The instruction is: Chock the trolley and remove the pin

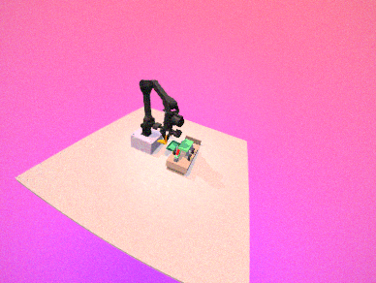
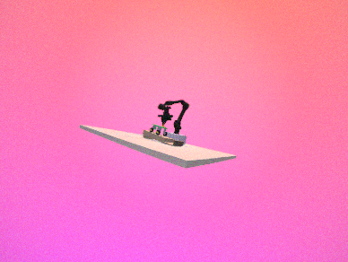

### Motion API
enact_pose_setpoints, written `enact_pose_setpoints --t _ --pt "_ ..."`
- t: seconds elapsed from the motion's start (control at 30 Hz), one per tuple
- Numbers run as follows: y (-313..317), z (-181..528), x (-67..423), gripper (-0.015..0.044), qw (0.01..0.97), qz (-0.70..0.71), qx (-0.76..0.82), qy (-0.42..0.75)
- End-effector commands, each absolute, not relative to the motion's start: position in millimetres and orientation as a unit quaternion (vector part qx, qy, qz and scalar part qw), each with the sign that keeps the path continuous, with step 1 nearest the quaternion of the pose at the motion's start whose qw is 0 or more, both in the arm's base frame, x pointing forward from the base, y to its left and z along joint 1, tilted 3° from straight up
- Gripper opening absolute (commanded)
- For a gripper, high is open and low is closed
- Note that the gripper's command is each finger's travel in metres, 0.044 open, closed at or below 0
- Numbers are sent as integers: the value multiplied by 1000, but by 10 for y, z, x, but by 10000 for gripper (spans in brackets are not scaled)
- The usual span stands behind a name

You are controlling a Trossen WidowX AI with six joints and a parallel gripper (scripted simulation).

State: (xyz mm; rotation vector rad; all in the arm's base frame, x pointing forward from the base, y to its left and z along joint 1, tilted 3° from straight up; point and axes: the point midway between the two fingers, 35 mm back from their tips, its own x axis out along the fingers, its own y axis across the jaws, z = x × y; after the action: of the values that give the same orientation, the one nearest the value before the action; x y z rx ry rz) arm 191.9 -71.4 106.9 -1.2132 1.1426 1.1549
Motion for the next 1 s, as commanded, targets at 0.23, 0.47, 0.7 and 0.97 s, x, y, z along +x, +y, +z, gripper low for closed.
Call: enact_pose_setpoints --t 0.23,0.47,0.7,0.97 --pt "-352 1053 2013 0 528 485 -505 481" --pt "-124 1049 2075 0 529 486 -504 480" --pt "108 1037 2124 0 530 486 -503 479" --pt "373 1021 2174 0 531 487 -503 478"
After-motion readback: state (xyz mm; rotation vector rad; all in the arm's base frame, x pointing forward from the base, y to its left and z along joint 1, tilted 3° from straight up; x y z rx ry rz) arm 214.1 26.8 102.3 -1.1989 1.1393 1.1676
